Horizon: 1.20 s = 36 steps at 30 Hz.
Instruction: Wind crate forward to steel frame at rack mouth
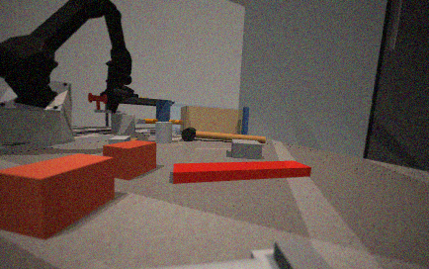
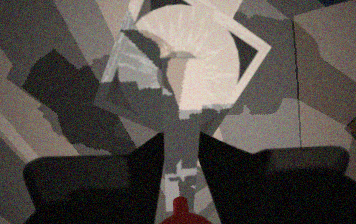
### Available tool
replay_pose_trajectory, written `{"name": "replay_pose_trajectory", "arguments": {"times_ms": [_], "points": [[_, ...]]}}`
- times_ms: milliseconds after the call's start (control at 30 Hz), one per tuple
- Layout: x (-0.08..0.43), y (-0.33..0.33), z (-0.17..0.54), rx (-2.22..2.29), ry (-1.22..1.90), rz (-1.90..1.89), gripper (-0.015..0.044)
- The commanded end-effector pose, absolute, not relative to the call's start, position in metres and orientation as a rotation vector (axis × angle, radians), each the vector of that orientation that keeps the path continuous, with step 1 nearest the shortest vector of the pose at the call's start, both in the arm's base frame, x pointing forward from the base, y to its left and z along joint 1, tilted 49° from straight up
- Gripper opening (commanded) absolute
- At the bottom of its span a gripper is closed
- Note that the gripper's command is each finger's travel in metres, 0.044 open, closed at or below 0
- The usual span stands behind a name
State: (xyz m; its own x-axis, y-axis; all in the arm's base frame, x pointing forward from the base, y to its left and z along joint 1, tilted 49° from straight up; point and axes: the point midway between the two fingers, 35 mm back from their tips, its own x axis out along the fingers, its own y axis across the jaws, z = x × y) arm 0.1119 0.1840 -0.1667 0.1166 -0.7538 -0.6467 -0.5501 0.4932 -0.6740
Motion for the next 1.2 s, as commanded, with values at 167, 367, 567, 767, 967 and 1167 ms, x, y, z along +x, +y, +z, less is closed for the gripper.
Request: {"name": "replay_pose_trajectory", "arguments": {"times_ms": [167,367,567,767,967,1167], "points": [[0.1143,0.1798,-0.1682,-1.221,1.559,-0.173,0.0],[0.1152,0.1784,-0.1673,-1.256,1.567,-0.143,0.0],[0.1151,0.1782,-0.1672,-1.268,1.57,-0.132,0.0],[0.1139,0.1789,-0.1684,-1.242,1.564,-0.155,0.0],[0.1138,0.1791,-0.1686,-1.237,1.563,-0.159,0.0],[0.1128,0.18,-0.1697,-1.204,1.555,-0.188,0.0]]}}
